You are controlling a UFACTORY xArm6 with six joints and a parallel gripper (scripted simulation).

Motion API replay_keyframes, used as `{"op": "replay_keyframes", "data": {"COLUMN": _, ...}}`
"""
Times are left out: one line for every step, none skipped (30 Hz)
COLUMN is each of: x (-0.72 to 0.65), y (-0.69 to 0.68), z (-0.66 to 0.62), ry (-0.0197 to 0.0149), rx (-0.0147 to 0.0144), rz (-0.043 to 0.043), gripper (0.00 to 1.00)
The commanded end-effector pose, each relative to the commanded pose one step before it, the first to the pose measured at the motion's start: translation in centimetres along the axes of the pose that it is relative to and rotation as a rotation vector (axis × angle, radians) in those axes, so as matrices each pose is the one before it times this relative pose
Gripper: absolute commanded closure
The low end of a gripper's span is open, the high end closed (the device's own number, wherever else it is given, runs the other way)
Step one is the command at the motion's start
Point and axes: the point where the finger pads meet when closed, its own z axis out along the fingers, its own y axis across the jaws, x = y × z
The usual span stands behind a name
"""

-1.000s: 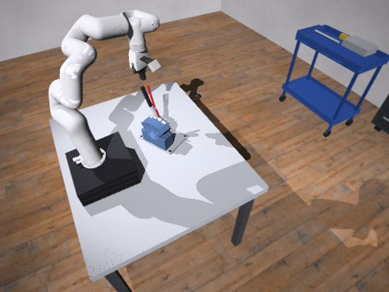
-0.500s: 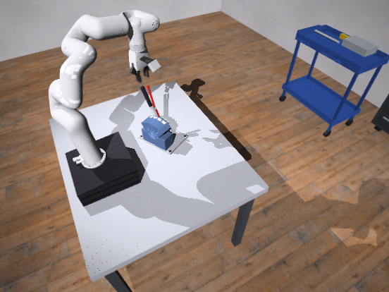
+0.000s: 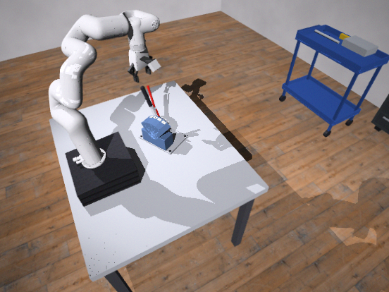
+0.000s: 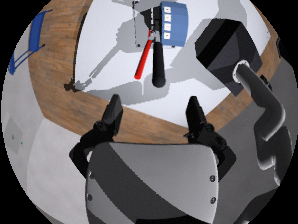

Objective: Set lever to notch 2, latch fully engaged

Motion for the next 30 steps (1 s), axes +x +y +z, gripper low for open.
{"op": "replay_keyframes", "data": {"x": 0.002, "y": -0.036, "z": -0.139, "ry": 0.00025, "rx": 0.00347, "rz": -0.00002, "gripper": 0.01}}
{"op": "replay_keyframes", "data": {"x": 0.0, "y": 0.0, "z": 0.0, "ry": 0.0, "rx": 0.0, "rz": 0.0, "gripper": 0.01}}
{"op": "replay_keyframes", "data": {"x": 0.0, "y": 0.0, "z": 0.0, "ry": 0.0, "rx": 0.0, "rz": 0.0, "gripper": 0.01}}
{"op": "replay_keyframes", "data": {"x": 0.0, "y": 0.0, "z": 0.0, "ry": 0.0, "rx": 0.0, "rz": 0.0, "gripper": 0.01}}
{"op": "replay_keyframes", "data": {"x": 0.0, "y": 0.0, "z": 0.0, "ry": 0.0, "rx": 0.0, "rz": 0.0, "gripper": 0.01}}
{"op": "replay_keyframes", "data": {"x": 0.0, "y": 0.0, "z": 0.0, "ry": 0.0, "rx": 0.0, "rz": 0.0, "gripper": 0.01}}
{"op": "replay_keyframes", "data": {"x": 0.0, "y": 0.0, "z": 0.0, "ry": 0.0, "rx": 0.0, "rz": 0.0, "gripper": 0.01}}
{"op": "replay_keyframes", "data": {"x": 0.0, "y": 0.0, "z": 0.0, "ry": 0.0, "rx": 0.0, "rz": 0.0, "gripper": 0.01}}
{"op": "replay_keyframes", "data": {"x": 0.0, "y": 0.0, "z": 0.0, "ry": 0.0, "rx": 0.0, "rz": 0.0, "gripper": 0.01}}
{"op": "replay_keyframes", "data": {"x": 0.0, "y": 0.0, "z": 0.0, "ry": 0.0, "rx": 0.0, "rz": 0.0, "gripper": 0.01}}
{"op": "replay_keyframes", "data": {"x": 0.0, "y": 0.0, "z": 0.0, "ry": 0.0, "rx": 0.0, "rz": 0.0, "gripper": 0.01}}
{"op": "replay_keyframes", "data": {"x": 0.0, "y": 0.0, "z": 0.0, "ry": 0.0, "rx": 0.0, "rz": 0.0, "gripper": 0.01}}
{"op": "replay_keyframes", "data": {"x": 0.0, "y": 0.0, "z": 0.0, "ry": 0.0, "rx": 0.0, "rz": 0.0, "gripper": 0.01}}
{"op": "replay_keyframes", "data": {"x": 0.0, "y": 0.0, "z": 0.001, "ry": 0.0, "rx": 0.0, "rz": 0.0, "gripper": 0.01}}
{"op": "replay_keyframes", "data": {"x": 0.0, "y": 0.0, "z": 0.002, "ry": 0.0, "rx": 0.0, "rz": 0.0, "gripper": 0.01}}
{"op": "replay_keyframes", "data": {"x": 0.0, "y": 0.0, "z": 0.0, "ry": 0.0, "rx": 0.0, "rz": 0.0, "gripper": 0.01}}
{"op": "replay_keyframes", "data": {"x": 0.0, "y": 0.0, "z": 0.0, "ry": 0.0, "rx": 0.0, "rz": 0.0, "gripper": 0.01}}
{"op": "replay_keyframes", "data": {"x": 0.0, "y": 0.0, "z": 0.004, "ry": 0.0, "rx": 0.0, "rz": 0.0, "gripper": 0.01}}
{"op": "replay_keyframes", "data": {"x": 0.0, "y": 0.0, "z": 0.007, "ry": 0.0, "rx": 0.0, "rz": 0.0, "gripper": 0.01}}
{"op": "replay_keyframes", "data": {"x": 0.0, "y": 0.0, "z": 0.01, "ry": 0.0, "rx": 0.0, "rz": 0.0, "gripper": 0.01}}
{"op": "replay_keyframes", "data": {"x": 0.0, "y": 0.0, "z": 0.014, "ry": 0.0, "rx": 0.0, "rz": 0.0, "gripper": 0.01}}
{"op": "replay_keyframes", "data": {"x": 0.0, "y": 0.0, "z": 0.017, "ry": 0.0, "rx": 0.00001, "rz": 0.0, "gripper": 0.01}}
{"op": "replay_keyframes", "data": {"x": 0.0, "y": 0.0, "z": 0.021, "ry": 0.0, "rx": 0.00001, "rz": 0.0, "gripper": 0.01}}
{"op": "replay_keyframes", "data": {"x": 0.0, "y": 0.0, "z": 0.026, "ry": 0.0, "rx": 0.00001, "rz": 0.0, "gripper": 0.01}}
{"op": "replay_keyframes", "data": {"x": 0.0, "y": 0.0, "z": 0.03, "ry": 0.0, "rx": 0.00001, "rz": 0.0, "gripper": 0.01}}
{"op": "replay_keyframes", "data": {"x": 0.0, "y": 0.001, "z": 0.035, "ry": 0.0, "rx": 0.00001, "rz": 0.0, "gripper": 0.01}}
{"op": "replay_keyframes", "data": {"x": 0.0, "y": 0.001, "z": 0.039, "ry": 0.0, "rx": 0.00001, "rz": 0.0, "gripper": 0.01}}
{"op": "replay_keyframes", "data": {"x": 0.0, "y": 0.001, "z": 0.044, "ry": 0.0, "rx": 0.00001, "rz": 0.0, "gripper": 0.01}}
{"op": "replay_keyframes", "data": {"x": 0.0, "y": 0.001, "z": 0.049, "ry": 0.0, "rx": 0.00002, "rz": 0.0, "gripper": 0.01}}
{"op": "replay_keyframes", "data": {"x": 0.0, "y": 0.001, "z": 0.053, "ry": 0.0, "rx": 0.00002, "rz": 0.0, "gripper": 0.01}}
